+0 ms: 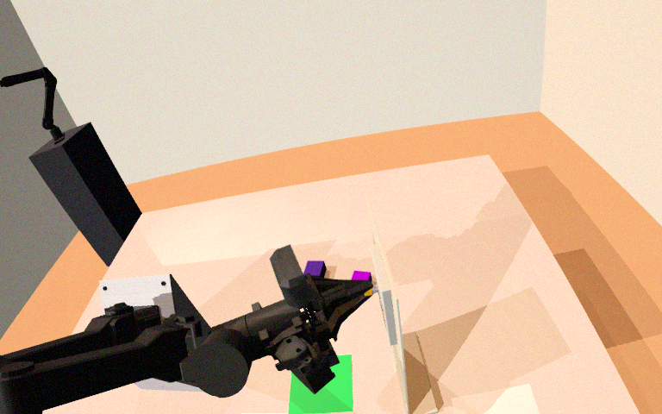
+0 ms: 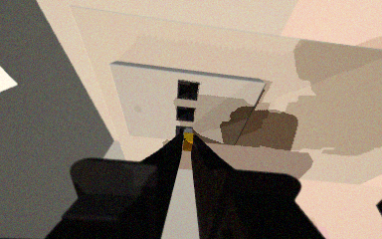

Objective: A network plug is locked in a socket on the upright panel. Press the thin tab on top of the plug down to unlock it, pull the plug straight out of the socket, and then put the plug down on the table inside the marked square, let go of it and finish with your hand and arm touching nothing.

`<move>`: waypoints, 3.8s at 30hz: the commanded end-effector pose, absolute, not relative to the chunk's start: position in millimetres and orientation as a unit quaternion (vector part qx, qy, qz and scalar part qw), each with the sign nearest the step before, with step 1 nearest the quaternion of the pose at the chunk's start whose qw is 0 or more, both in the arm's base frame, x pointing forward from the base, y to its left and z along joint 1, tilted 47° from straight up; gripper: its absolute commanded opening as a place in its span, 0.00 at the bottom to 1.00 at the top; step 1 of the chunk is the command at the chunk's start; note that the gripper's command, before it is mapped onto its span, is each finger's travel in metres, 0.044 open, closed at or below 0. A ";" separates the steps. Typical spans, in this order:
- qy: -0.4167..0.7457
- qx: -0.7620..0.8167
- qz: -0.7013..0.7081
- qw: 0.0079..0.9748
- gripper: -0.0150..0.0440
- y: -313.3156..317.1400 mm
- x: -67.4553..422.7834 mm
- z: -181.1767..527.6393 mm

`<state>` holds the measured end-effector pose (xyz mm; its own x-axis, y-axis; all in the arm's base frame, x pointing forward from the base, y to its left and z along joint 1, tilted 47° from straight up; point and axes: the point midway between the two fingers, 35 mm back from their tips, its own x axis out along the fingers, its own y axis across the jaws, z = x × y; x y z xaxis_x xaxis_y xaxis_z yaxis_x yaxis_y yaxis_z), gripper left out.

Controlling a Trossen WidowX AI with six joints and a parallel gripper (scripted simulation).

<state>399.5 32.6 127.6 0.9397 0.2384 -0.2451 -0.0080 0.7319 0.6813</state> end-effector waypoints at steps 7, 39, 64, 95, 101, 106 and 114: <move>0.158 0.362 0.066 0.916 0.25 32.1 399.4 128.5; 0.159 0.362 0.065 0.916 0.25 31.7 381.6 129.3; 0.159 0.362 0.065 0.916 0.25 28.7 370.8 132.3; 0.159 0.362 0.065 0.916 0.25 25.1 358.1 136.0; 0.159 0.361 0.065 0.916 0.25 24.5 355.7 136.6; 0.160 0.361 0.065 0.916 0.25 24.0 353.7 137.2; 0.160 0.361 0.065 0.916 0.25 23.1 350.6 138.0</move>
<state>352.9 22.7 139.2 0.9425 0.2306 -0.2418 -0.0024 0.7283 0.6853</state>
